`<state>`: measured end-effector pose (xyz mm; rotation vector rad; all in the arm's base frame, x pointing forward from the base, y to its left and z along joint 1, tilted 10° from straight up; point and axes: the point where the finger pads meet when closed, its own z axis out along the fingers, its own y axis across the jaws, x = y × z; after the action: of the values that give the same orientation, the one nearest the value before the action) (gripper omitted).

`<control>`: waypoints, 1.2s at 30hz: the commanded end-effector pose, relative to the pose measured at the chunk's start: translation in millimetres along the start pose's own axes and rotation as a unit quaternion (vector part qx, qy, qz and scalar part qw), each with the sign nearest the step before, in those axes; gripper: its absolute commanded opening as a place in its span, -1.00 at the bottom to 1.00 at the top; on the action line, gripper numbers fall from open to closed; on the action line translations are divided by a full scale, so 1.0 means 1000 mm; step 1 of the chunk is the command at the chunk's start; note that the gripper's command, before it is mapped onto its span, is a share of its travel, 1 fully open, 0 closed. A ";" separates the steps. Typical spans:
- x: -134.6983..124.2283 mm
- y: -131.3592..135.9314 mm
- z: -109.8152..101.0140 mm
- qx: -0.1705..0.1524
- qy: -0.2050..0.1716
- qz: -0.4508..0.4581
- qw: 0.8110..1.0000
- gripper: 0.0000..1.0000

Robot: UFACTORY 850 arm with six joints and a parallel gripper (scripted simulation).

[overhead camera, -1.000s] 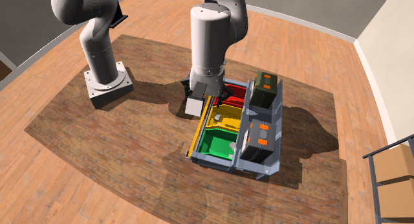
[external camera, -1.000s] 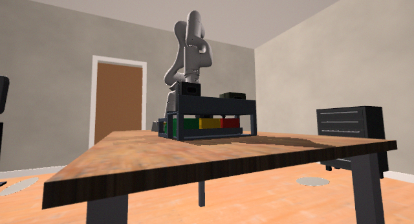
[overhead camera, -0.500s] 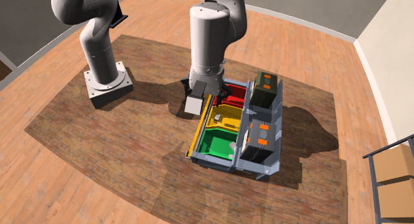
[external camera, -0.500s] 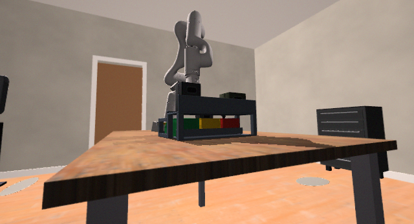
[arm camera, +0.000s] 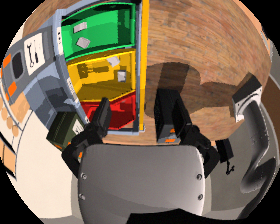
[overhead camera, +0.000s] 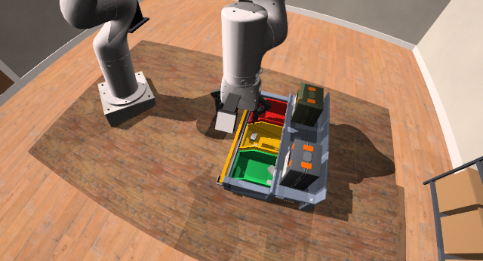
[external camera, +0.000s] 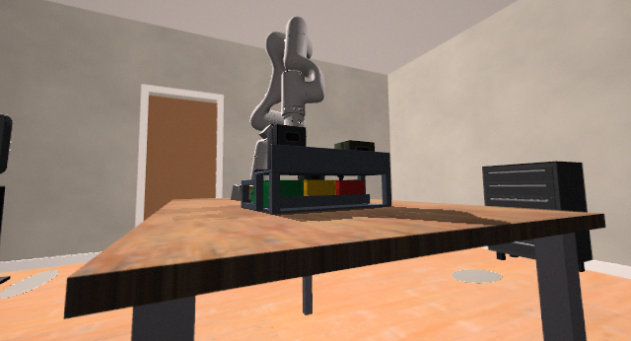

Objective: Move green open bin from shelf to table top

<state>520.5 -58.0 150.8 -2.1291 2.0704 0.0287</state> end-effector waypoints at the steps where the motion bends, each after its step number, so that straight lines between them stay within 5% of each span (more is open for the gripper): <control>1: 0.000 -0.001 -0.001 0.001 0.000 0.000 1.000 1.00; 2: 0.000 -0.001 -0.001 0.001 0.000 0.000 1.000 1.00; 3: 0.000 -0.001 -0.001 0.001 0.000 0.000 1.000 -0.07; 36: 0.000 -0.001 -0.001 0.001 0.000 0.000 1.000 -0.07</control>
<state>520.5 -58.0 150.8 -2.1291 2.0704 0.0287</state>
